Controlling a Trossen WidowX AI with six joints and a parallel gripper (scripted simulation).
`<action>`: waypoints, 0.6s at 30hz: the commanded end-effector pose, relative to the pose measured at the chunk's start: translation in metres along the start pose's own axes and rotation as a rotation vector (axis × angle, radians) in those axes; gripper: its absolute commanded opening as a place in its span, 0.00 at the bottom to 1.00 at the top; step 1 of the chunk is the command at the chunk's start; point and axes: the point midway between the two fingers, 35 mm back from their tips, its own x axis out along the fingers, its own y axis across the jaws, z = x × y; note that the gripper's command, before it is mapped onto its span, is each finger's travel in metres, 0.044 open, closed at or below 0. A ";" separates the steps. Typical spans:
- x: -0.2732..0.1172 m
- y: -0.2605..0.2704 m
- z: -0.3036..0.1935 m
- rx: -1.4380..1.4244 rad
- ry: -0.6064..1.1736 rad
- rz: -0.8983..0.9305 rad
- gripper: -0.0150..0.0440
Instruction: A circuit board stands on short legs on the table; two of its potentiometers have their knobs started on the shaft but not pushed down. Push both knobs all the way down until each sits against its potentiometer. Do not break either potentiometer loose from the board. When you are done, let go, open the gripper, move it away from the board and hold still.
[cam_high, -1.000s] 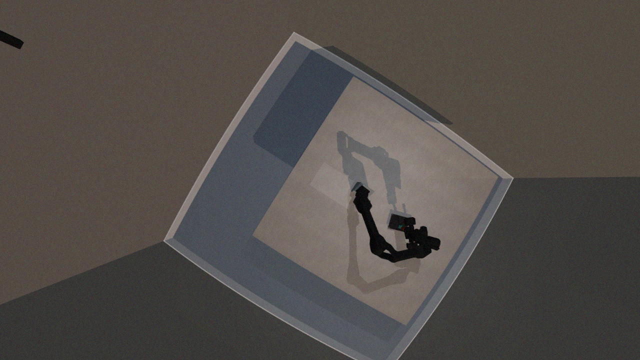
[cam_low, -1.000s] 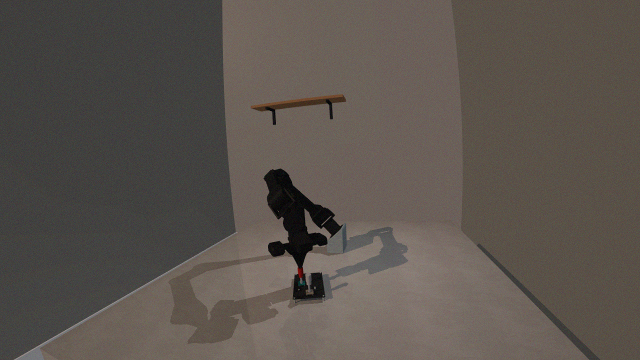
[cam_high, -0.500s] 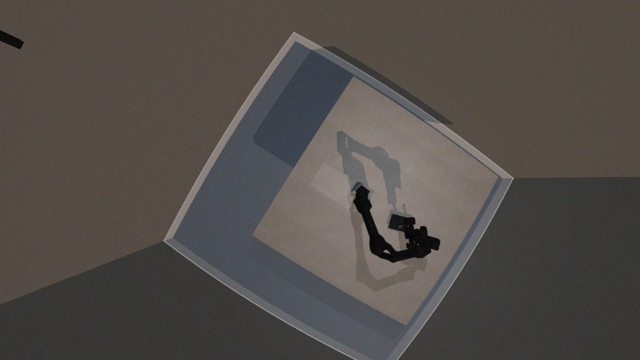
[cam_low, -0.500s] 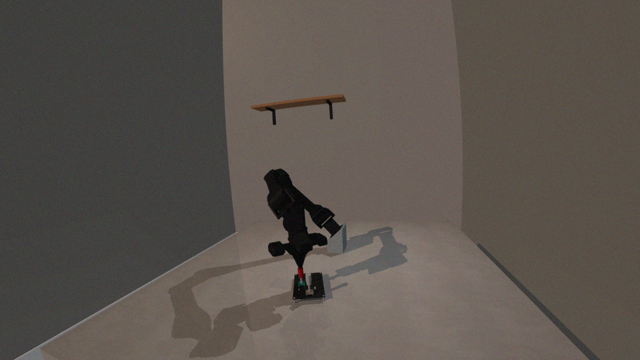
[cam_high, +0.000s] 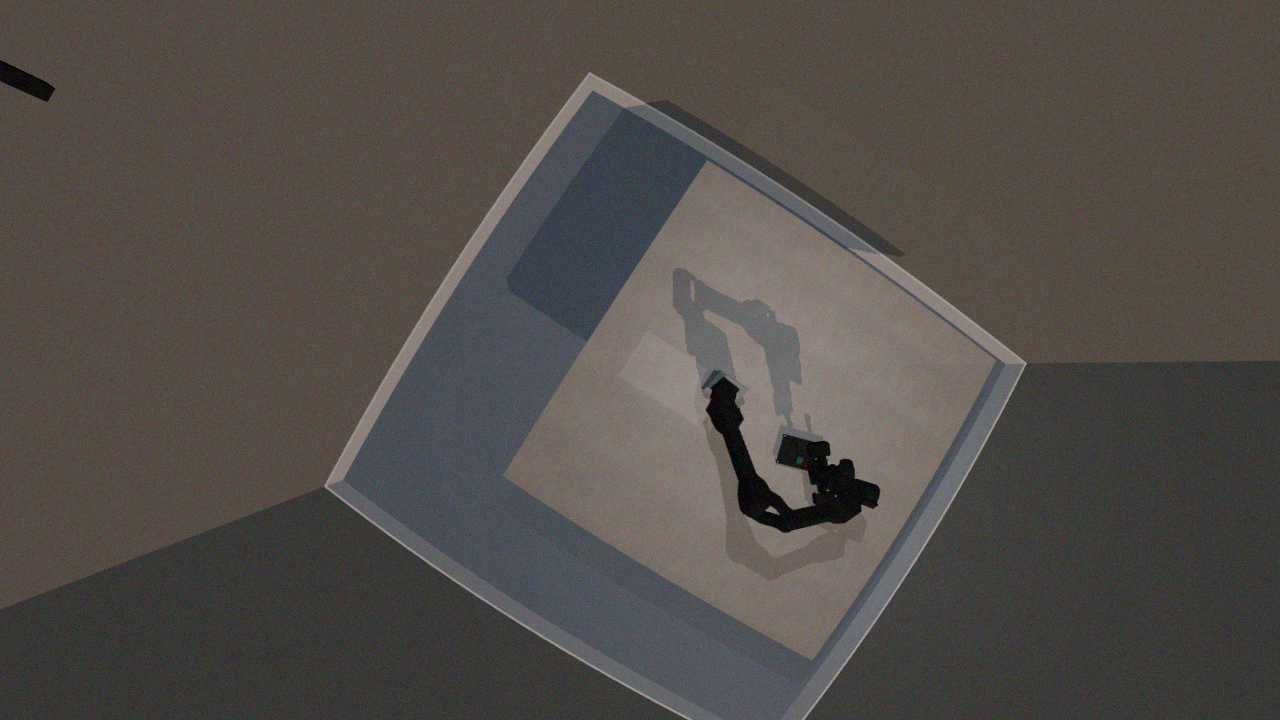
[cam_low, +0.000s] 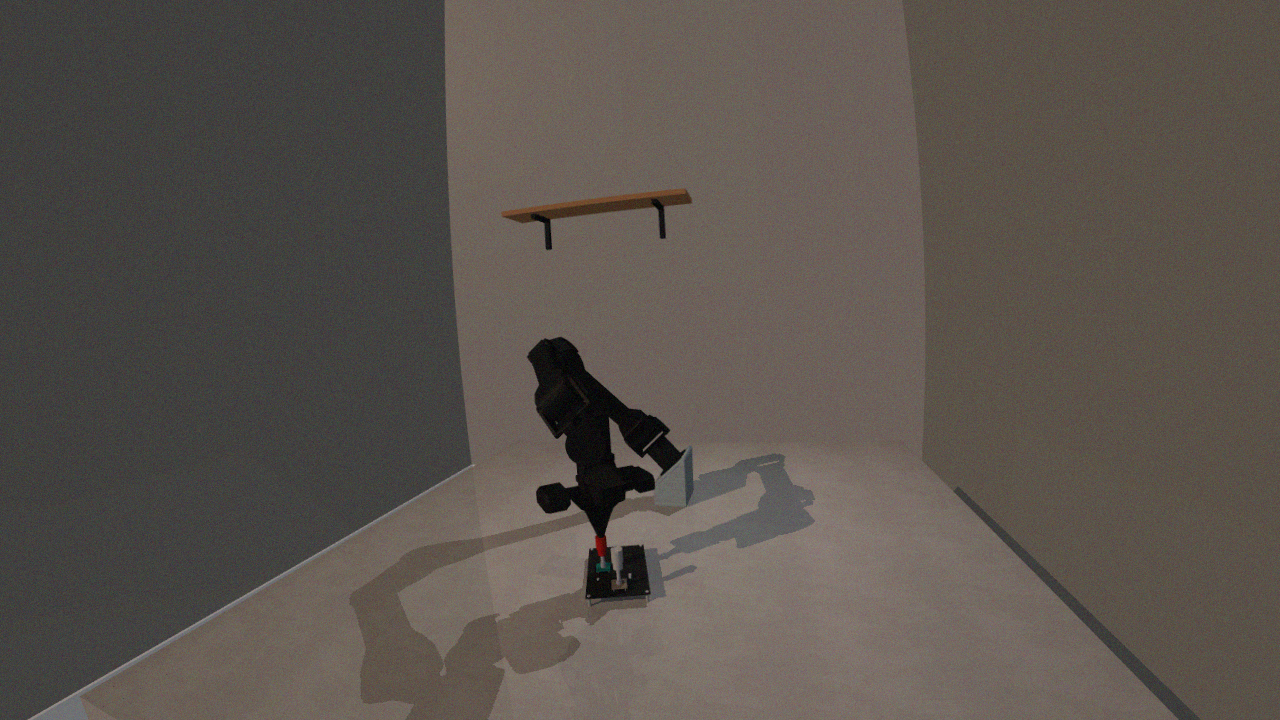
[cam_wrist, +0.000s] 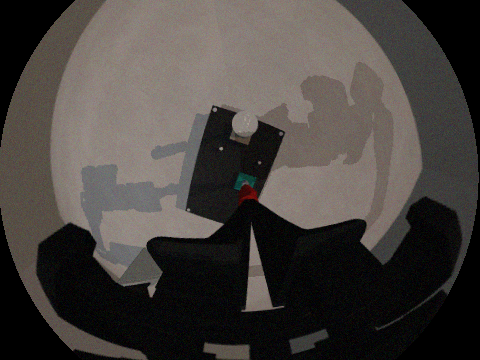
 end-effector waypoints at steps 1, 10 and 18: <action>0.011 -0.001 -0.001 0.007 0.014 0.003 0.25; 0.015 -0.001 -0.001 0.007 0.014 0.003 0.25; 0.016 -0.001 -0.002 0.007 0.014 0.003 0.25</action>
